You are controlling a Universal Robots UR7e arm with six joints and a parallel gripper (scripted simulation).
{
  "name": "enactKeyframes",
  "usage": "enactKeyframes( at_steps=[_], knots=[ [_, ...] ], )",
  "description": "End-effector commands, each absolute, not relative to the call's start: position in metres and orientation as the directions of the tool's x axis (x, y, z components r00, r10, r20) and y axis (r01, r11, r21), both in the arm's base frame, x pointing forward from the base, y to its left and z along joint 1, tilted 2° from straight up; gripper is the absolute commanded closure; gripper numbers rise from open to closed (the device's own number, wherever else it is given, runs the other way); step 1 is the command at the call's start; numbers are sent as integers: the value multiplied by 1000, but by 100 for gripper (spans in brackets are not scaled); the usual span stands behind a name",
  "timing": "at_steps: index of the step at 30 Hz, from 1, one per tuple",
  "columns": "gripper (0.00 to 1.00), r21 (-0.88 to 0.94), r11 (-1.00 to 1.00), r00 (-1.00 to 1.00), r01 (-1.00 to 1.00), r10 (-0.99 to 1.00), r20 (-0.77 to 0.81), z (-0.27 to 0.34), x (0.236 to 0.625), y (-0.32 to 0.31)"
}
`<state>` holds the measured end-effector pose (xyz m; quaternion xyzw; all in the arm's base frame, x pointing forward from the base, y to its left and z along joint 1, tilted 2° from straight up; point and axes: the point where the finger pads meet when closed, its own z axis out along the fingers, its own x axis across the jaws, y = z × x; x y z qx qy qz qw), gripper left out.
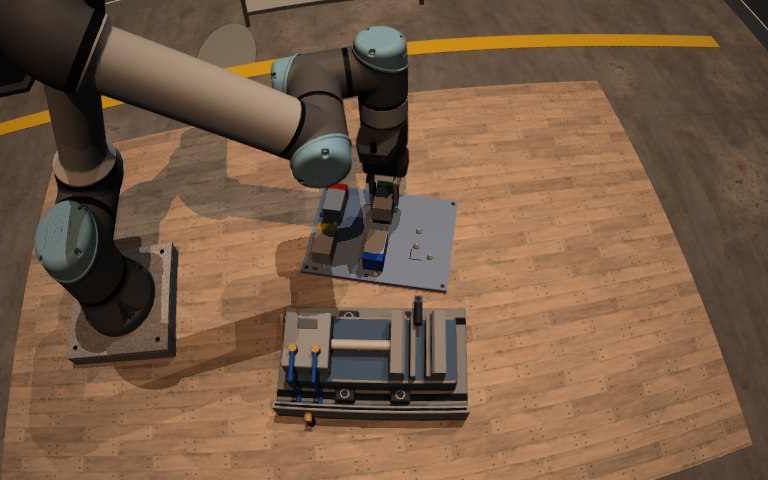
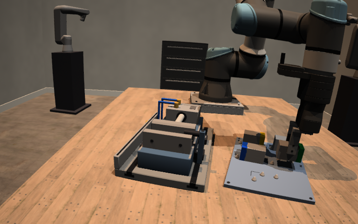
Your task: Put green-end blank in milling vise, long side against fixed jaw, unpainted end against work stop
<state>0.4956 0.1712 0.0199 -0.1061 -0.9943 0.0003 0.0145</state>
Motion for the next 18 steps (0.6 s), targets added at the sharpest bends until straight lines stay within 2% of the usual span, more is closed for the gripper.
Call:
enactKeyframes(
  at_steps=[1,18],
  knots=[
    [100,-3,977,-977,211,211,28,27,496,171],
    [100,-3,977,-977,211,211,28,56,497,171]
  ],
)
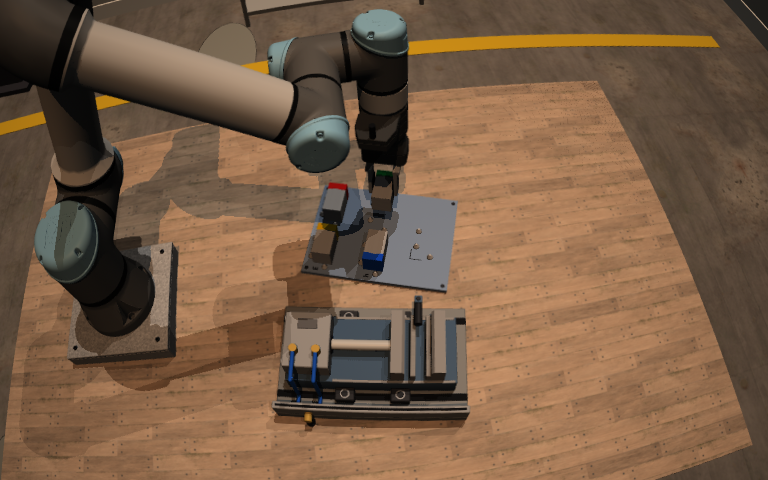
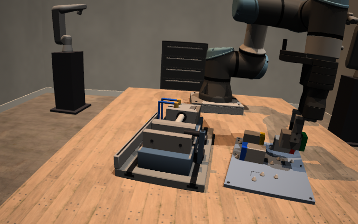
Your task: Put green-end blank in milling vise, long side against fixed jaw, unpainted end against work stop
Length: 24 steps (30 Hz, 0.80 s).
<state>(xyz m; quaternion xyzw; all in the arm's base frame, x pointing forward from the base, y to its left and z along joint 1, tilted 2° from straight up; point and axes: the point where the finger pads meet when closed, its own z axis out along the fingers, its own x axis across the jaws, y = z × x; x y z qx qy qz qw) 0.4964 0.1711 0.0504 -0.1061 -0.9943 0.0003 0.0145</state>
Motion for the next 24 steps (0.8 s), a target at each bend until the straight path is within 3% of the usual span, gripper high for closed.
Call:
enactKeyframes(
  at_steps=[1,24],
  knots=[
    [100,-3,977,-977,211,211,28,56,497,171],
    [100,-3,977,-977,211,211,28,93,498,171]
  ],
)
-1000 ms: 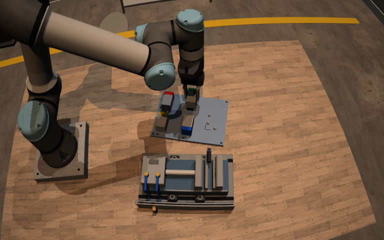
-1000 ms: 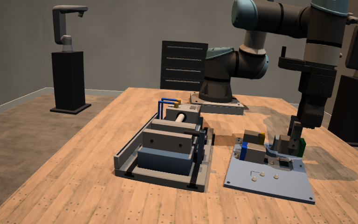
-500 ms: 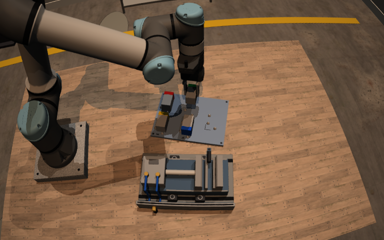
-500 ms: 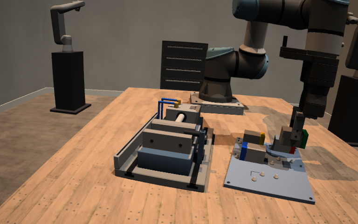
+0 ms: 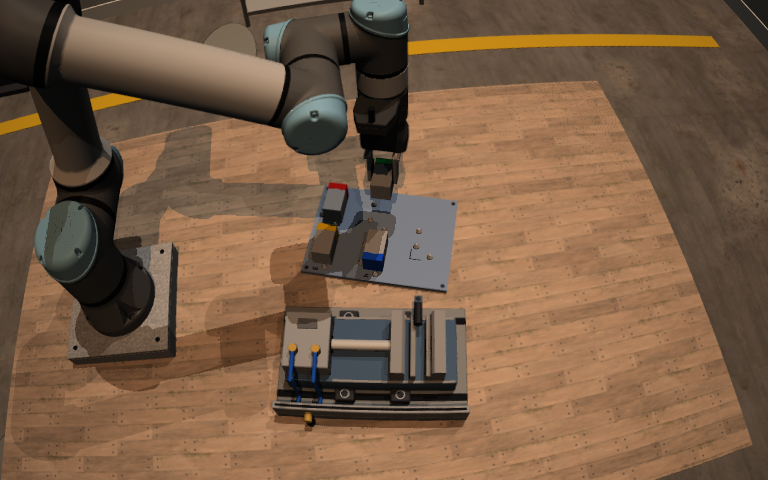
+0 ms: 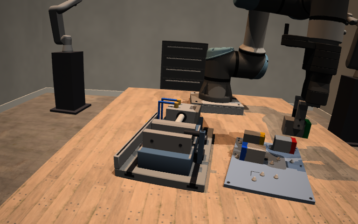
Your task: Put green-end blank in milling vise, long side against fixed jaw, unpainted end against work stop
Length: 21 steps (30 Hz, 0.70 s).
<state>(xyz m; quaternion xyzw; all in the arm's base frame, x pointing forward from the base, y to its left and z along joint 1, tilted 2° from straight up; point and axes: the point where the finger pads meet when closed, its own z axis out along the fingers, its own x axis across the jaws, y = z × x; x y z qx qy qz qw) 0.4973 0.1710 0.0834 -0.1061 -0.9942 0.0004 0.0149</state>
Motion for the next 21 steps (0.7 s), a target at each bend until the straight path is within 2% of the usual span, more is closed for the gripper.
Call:
enactKeyframes(
  at_steps=[1,4,21],
  knots=[
    [100,-3,977,-977,211,211,28,102,498,171],
    [100,-3,977,-977,211,211,28,129,499,171],
    [100,-3,977,-977,211,211,28,134,499,171]
  ],
)
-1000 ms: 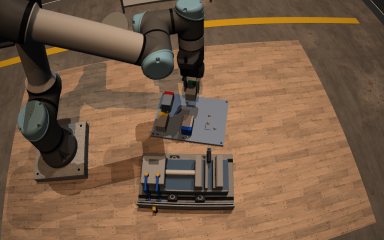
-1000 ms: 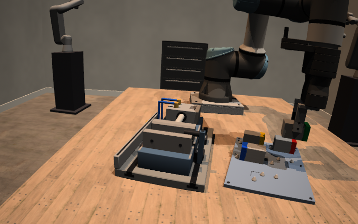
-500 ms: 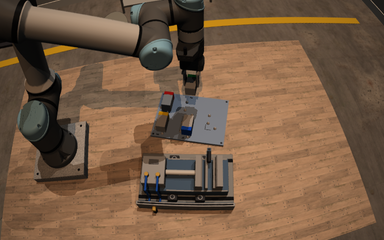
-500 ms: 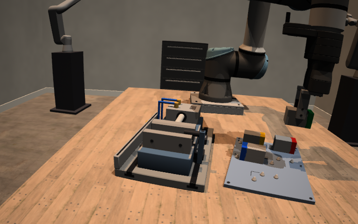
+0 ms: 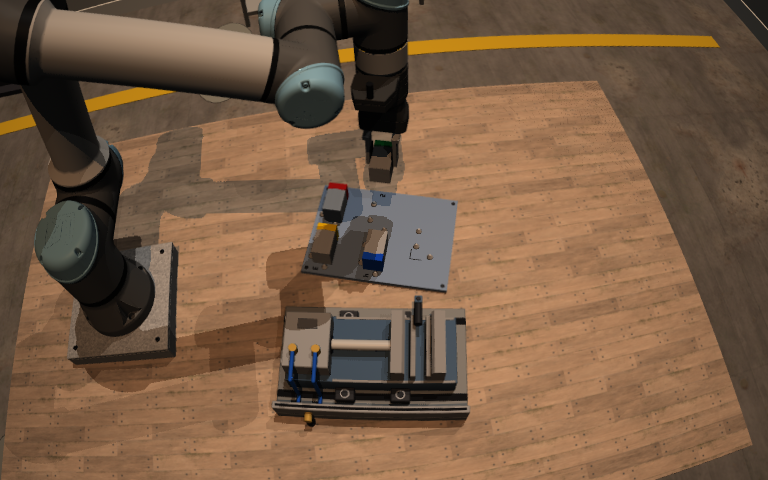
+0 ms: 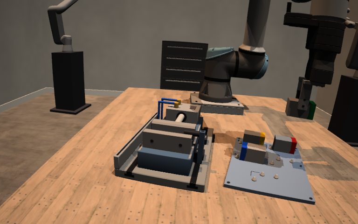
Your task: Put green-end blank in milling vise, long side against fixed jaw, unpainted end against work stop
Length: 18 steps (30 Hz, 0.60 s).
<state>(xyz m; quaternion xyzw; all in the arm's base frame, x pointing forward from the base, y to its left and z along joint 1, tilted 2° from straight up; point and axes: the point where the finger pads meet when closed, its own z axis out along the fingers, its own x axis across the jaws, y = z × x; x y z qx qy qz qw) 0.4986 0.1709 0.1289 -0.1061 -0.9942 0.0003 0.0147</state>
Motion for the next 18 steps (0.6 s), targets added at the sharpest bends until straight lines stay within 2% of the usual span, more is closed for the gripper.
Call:
enactKeyframes(
  at_steps=[1,18],
  knots=[
    [100,-3,977,-977,211,211,28,134,499,171],
    [100,-3,977,-977,211,211,28,128,499,171]
  ],
)
